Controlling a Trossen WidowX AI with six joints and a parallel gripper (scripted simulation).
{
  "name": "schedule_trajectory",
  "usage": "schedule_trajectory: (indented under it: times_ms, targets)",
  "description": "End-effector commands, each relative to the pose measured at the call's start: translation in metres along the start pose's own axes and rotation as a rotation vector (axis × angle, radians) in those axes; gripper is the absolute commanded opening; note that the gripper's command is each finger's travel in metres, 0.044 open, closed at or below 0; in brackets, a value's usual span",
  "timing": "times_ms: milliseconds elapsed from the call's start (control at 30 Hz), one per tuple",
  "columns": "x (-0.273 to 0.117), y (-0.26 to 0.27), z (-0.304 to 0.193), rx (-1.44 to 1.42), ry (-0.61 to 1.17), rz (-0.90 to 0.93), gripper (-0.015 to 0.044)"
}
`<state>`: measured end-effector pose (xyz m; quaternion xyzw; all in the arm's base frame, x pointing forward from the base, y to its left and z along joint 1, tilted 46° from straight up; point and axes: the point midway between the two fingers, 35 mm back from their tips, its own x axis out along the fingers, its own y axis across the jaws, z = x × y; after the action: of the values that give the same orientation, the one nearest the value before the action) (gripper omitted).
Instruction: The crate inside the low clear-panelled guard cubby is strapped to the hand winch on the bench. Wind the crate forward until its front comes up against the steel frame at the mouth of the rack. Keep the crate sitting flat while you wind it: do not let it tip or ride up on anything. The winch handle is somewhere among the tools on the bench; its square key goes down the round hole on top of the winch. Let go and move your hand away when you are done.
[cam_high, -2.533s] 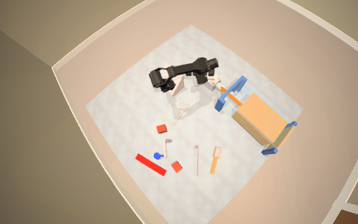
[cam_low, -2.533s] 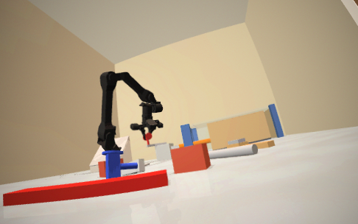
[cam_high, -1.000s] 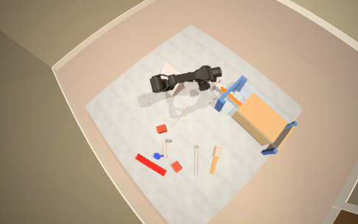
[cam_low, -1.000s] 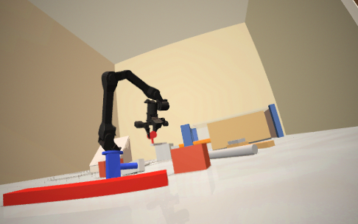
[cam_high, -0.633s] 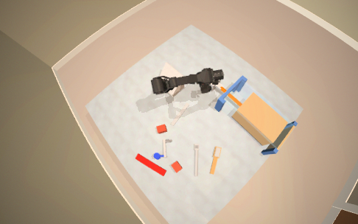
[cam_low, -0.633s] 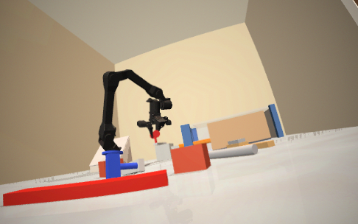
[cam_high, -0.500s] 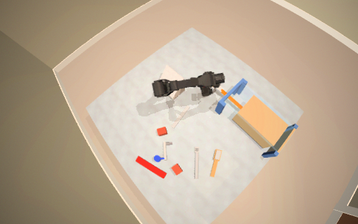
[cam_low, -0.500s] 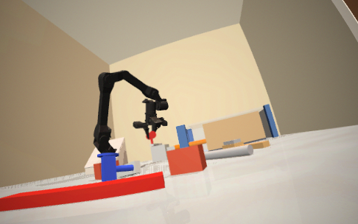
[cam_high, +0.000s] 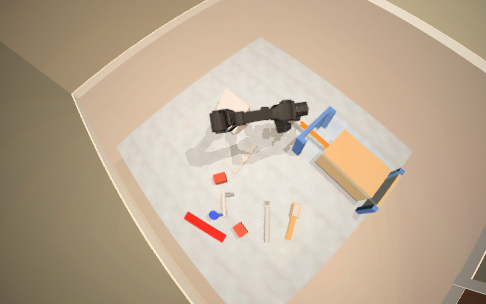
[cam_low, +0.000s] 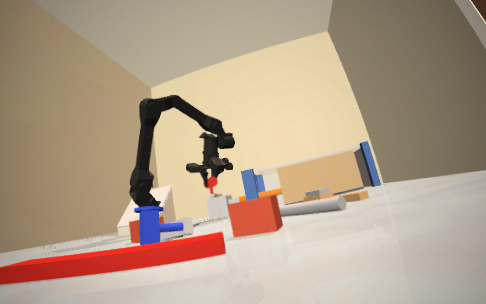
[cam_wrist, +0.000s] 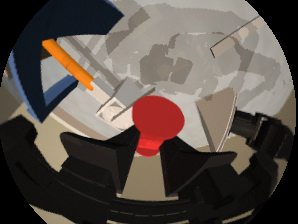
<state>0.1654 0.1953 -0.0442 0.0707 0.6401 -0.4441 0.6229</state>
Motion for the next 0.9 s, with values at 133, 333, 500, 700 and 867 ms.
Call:
schedule_trajectory:
  times_ms: [133, 333, 500, 700, 867]
  targets:
    - [-0.001, 0.014, 0.01, 0.003, -0.015, 0.012, 0.0]
    - [-0.003, 0.02, 0.013, 0.004, -0.015, 0.012, 0.0]
    - [-0.004, 0.026, 0.015, 0.004, -0.015, 0.013, 0.0]
    - [-0.005, 0.032, 0.018, 0.004, -0.015, 0.013, 0.0]
    - [-0.006, 0.038, 0.019, 0.004, -0.015, 0.013, 0.0]
